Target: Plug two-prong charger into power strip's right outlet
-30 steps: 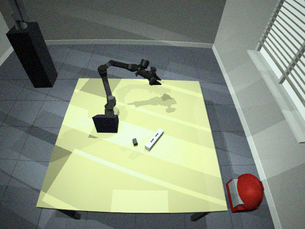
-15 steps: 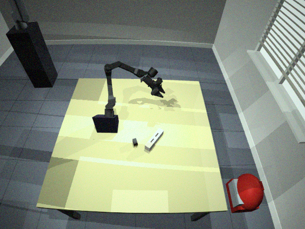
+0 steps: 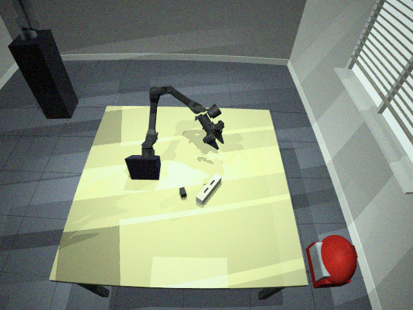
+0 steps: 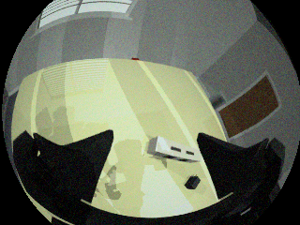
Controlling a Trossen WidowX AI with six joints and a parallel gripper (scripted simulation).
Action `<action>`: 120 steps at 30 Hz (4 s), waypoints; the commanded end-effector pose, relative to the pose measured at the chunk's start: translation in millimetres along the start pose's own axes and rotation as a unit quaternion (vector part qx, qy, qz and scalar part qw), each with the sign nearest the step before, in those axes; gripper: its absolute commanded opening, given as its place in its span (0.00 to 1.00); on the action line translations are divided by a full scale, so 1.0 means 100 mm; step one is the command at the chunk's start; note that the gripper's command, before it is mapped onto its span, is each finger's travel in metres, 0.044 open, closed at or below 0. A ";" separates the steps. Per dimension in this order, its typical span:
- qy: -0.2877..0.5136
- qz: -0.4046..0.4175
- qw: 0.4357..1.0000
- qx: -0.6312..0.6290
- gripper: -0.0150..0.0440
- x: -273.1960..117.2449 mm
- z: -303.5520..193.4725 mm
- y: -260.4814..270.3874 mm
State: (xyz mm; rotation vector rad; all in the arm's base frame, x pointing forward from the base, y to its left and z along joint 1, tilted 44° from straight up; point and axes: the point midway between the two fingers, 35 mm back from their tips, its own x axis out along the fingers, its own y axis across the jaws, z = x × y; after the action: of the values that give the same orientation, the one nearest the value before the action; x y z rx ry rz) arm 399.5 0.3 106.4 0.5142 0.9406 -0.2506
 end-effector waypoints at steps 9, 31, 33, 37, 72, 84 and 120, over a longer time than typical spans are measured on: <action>0.092 -0.053 0.994 0.029 1.00 0.41 -0.34 -0.66; 0.251 -0.062 0.955 0.145 1.00 0.81 -0.99 -1.41; 0.264 -0.060 0.950 0.157 1.00 0.83 -1.05 -1.48; 0.291 -0.057 0.937 0.184 1.00 0.87 -1.19 -1.59; 0.457 0.023 0.778 0.431 1.00 0.88 -2.25 -2.08; 0.457 0.024 0.777 0.431 1.00 0.96 -2.35 -2.04; 0.458 0.025 0.777 0.432 1.00 1.28 -2.70 -1.83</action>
State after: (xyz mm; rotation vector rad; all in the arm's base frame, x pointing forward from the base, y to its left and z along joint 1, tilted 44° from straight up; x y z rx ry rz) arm 207.5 -17.8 -182.4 1.6022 1.7526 -0.3921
